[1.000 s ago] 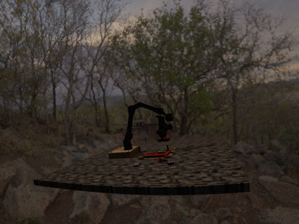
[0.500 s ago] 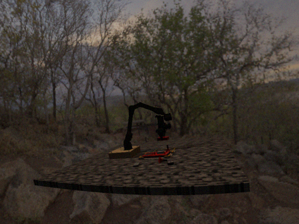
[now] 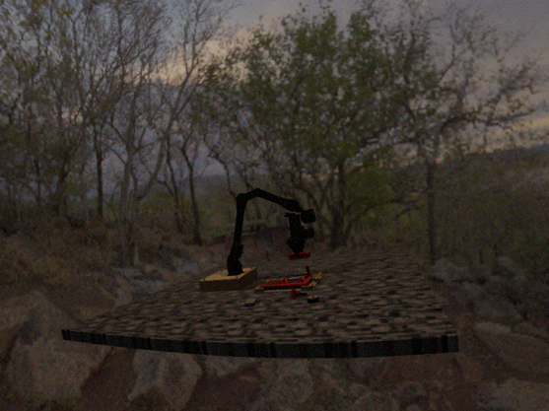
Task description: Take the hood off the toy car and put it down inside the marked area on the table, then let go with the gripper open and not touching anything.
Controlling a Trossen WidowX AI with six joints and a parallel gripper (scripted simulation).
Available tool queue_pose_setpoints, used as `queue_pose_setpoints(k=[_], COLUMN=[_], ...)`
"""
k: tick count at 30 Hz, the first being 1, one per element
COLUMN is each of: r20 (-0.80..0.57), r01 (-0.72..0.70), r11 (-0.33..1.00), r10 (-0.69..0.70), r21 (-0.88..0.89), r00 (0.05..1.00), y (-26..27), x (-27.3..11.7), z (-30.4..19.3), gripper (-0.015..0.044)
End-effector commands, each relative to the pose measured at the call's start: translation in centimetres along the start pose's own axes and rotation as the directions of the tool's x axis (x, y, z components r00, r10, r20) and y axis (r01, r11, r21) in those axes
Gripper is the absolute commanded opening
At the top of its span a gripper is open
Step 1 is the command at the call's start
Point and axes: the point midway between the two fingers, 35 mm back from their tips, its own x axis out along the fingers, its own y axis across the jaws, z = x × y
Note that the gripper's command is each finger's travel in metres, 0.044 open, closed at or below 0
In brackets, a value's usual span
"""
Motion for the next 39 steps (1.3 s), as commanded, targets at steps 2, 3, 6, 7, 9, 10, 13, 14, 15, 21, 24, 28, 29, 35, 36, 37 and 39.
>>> queue_pose_setpoints(k=[2,3,6,7,9,10,13,14,15,21,24,28,29,35,36,37,39], r20=[-0.001,-0.001,-0.001,-0.001,-0.001,-0.001,-0.001,-0.001,-0.001,-0.001,-0.001,-0.001,-0.001,-0.001,-0.001,-0.001,-0.001], r01=[-0.002,-0.002,-0.002,-0.002,-0.002,-0.002,-0.002,-0.002,-0.002,-0.002,-0.002,-0.002,-0.002,-0.002,-0.002,-0.002,-0.002], r11=[1.0,1.0,1.0,1.0,1.0,1.0,1.0,1.0,1.0,1.0,1.0,1.0,1.0,1.0,1.0,1.0,1.0], r10=[0.002,0.002,0.002,0.002,0.002,0.002,0.002,0.002,0.002,0.002,0.002,0.002,0.002,0.002,0.002,0.002,0.002], r21=[0.005,0.005,0.005,0.005,0.005,0.005,0.005,0.005,0.005,0.005,0.005,0.005,0.005,0.005,0.005,0.005,0.005], r00=[1.0,1.0,1.0,1.0,1.0,1.0,1.0,1.0,1.0,1.0,1.0,1.0,1.0,1.0,1.0,1.0,1.0], y=[0.1,0.1,0.1,0.1,0.1,0.1,0.1,0.1,0.1,0.1,0.1,0.1,0.1,0.1,0.1,0.1,0.1], x=[0.5,0.5,0.8,0.9,1.0,1.1,1.4,1.5,1.6,2.1,2.3,2.7,2.7,3.3,3.3,3.4,3.6], z=[0.0,0.1,0.1,0.1,0.1,0.1,0.1,0.1,0.1,0.1,0.1,0.1,0.1,0.1,0.1,0.1,0.1], gripper=[0.0,0.0,0.0,0.0,0.0,0.0,0.0,0.0,0.0,0.0,0.0,0.0,0.0,0.0,0.0,0.0,0.0])
